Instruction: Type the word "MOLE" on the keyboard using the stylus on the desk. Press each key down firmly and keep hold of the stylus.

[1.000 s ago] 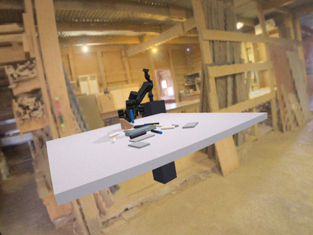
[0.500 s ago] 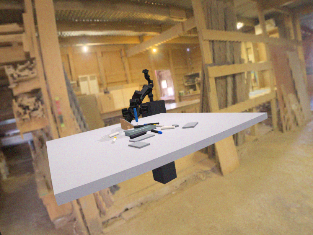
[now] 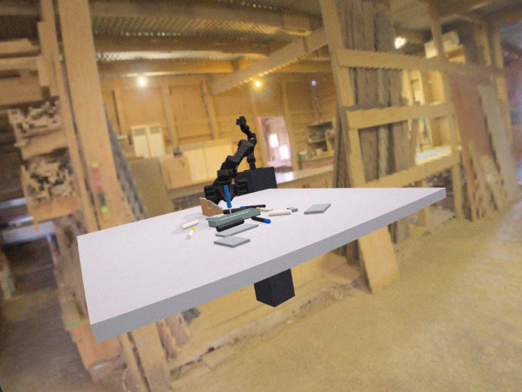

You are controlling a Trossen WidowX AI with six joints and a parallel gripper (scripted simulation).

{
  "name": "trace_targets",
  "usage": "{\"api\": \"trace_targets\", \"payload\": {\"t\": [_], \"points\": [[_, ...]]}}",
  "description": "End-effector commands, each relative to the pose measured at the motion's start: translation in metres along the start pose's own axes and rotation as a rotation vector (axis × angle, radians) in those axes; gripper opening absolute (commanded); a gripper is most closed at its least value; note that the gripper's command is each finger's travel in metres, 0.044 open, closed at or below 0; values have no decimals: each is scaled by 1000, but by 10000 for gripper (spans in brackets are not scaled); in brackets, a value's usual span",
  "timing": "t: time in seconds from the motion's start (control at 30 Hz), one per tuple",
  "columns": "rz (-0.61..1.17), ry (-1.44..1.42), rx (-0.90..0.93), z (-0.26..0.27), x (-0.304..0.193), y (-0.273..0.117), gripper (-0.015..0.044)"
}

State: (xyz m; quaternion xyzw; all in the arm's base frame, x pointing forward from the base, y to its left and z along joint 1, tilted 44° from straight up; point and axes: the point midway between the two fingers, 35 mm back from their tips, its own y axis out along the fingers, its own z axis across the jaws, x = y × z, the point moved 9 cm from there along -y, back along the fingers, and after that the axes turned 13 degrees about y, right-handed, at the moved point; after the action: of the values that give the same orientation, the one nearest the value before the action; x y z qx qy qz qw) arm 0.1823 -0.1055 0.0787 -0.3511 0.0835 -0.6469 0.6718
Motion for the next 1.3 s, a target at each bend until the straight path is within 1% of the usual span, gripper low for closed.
{"api": "trace_targets", "payload": {"t": [0.0,1.27], "points": [[-4,4,-5,-1,-1,1,81],[-3,4,-5,-4,-16,11,81]]}}
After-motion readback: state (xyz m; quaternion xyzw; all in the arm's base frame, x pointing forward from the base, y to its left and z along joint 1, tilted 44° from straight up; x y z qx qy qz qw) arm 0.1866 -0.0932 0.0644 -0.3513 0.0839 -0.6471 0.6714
